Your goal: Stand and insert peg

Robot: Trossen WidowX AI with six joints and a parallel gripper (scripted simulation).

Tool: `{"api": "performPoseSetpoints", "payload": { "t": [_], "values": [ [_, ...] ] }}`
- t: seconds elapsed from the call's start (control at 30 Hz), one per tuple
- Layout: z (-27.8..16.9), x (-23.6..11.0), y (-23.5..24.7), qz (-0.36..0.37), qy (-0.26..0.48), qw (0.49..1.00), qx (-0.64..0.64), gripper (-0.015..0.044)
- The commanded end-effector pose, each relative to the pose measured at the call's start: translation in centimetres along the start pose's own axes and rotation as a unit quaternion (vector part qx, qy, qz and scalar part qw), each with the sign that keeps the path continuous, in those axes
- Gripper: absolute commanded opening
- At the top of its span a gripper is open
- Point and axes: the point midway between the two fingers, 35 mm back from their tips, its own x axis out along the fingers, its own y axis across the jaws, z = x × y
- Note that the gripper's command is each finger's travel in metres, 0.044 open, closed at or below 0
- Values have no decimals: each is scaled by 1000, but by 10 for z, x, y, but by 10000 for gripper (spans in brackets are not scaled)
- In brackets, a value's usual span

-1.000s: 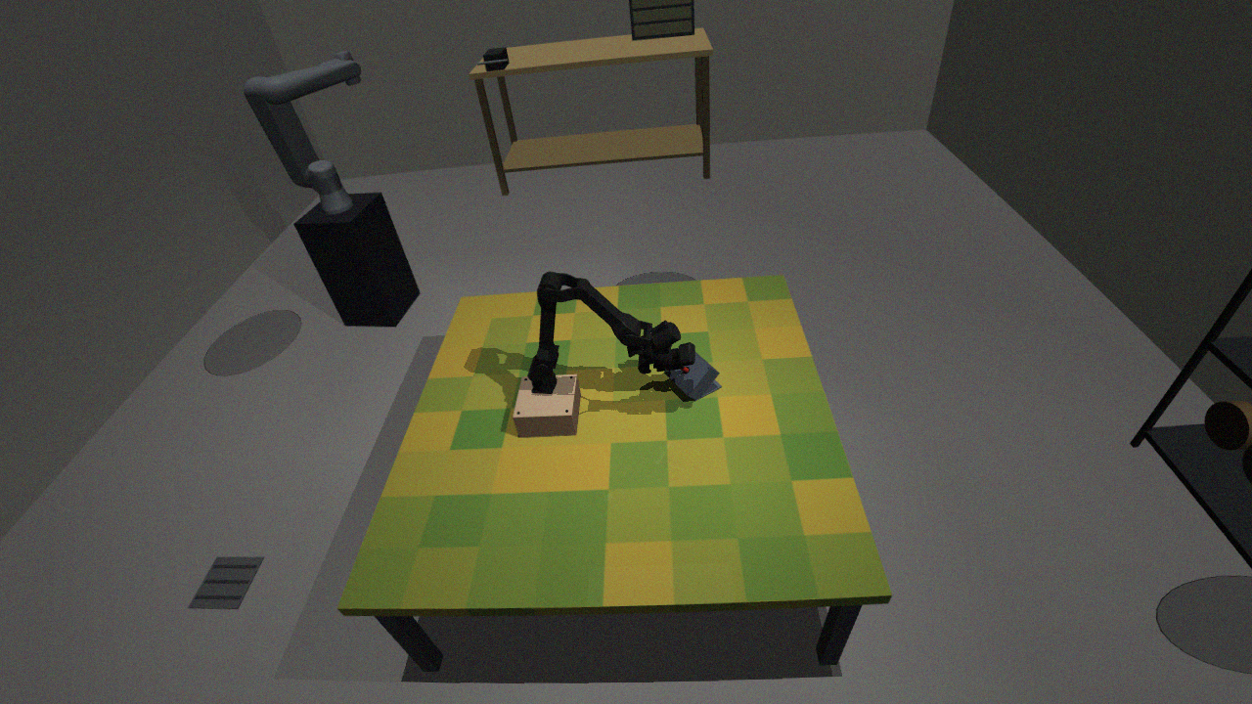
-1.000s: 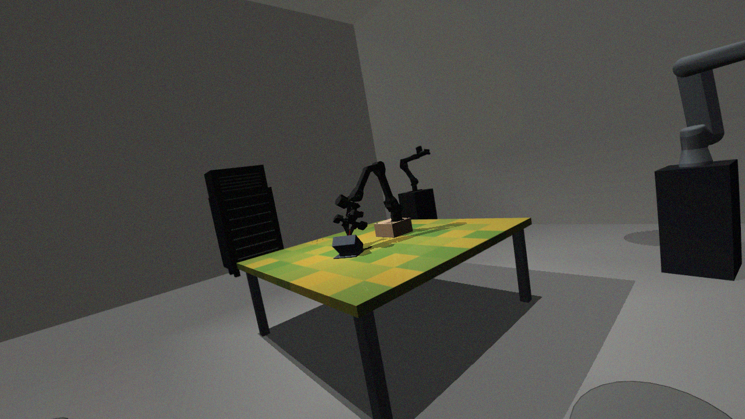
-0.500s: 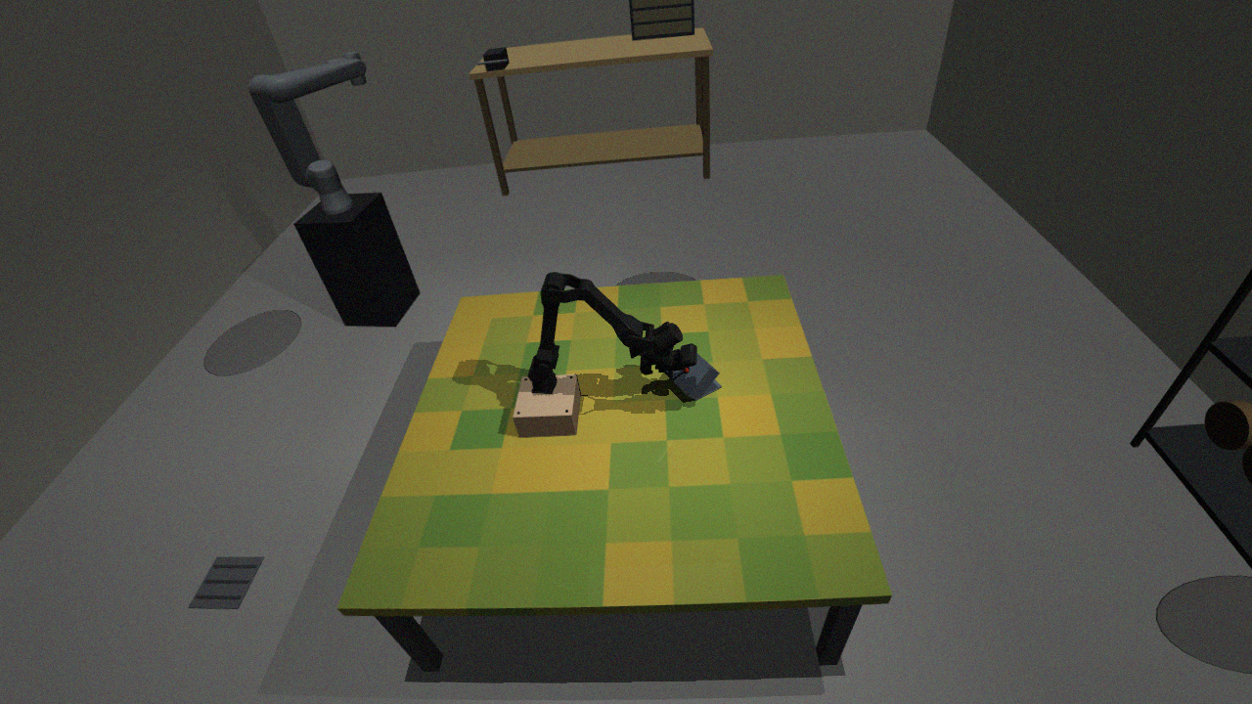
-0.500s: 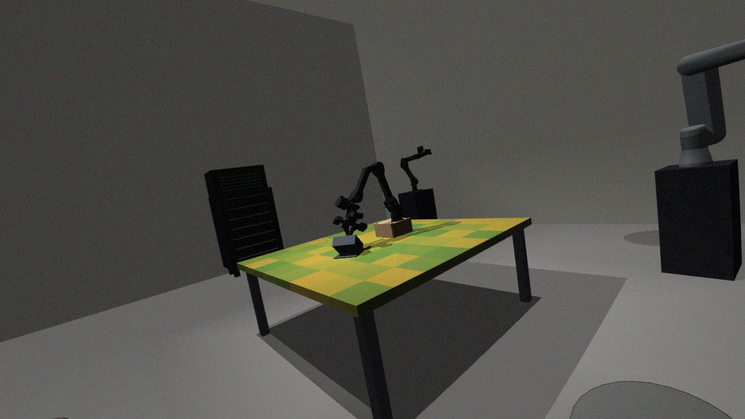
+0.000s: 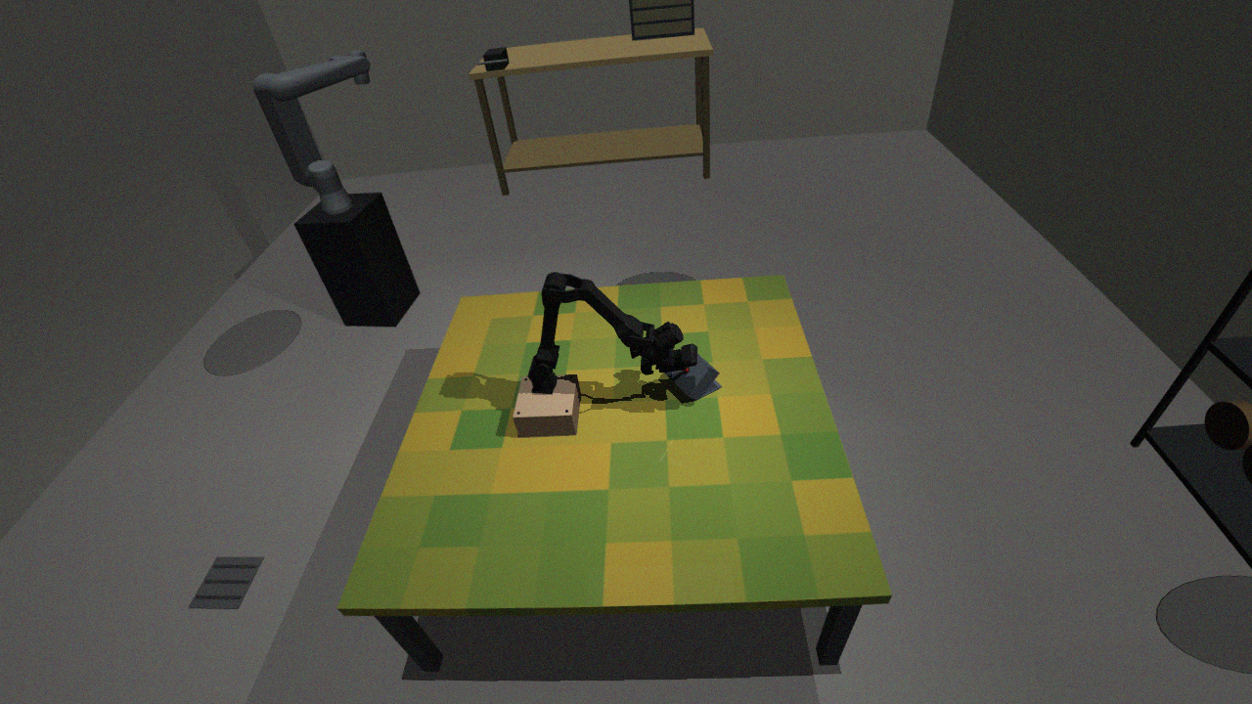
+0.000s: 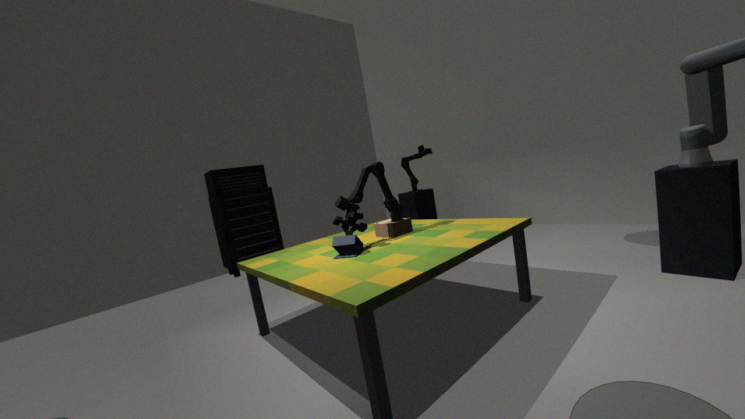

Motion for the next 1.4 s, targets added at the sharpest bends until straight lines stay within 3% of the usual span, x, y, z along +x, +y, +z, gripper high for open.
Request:
{"api": "performPoseSetpoints", "payload": {
  "t": [0.0, 0.53, 1.37],
  "values": [
    [0, 0, 0, 0, 0, 1000, 0, 26],
    [0, -4, 0, 0, 0, 1000, 0, 440],
    [-1, -40, -4, -1, 1, 1000, 0, 440]
  ]
}}
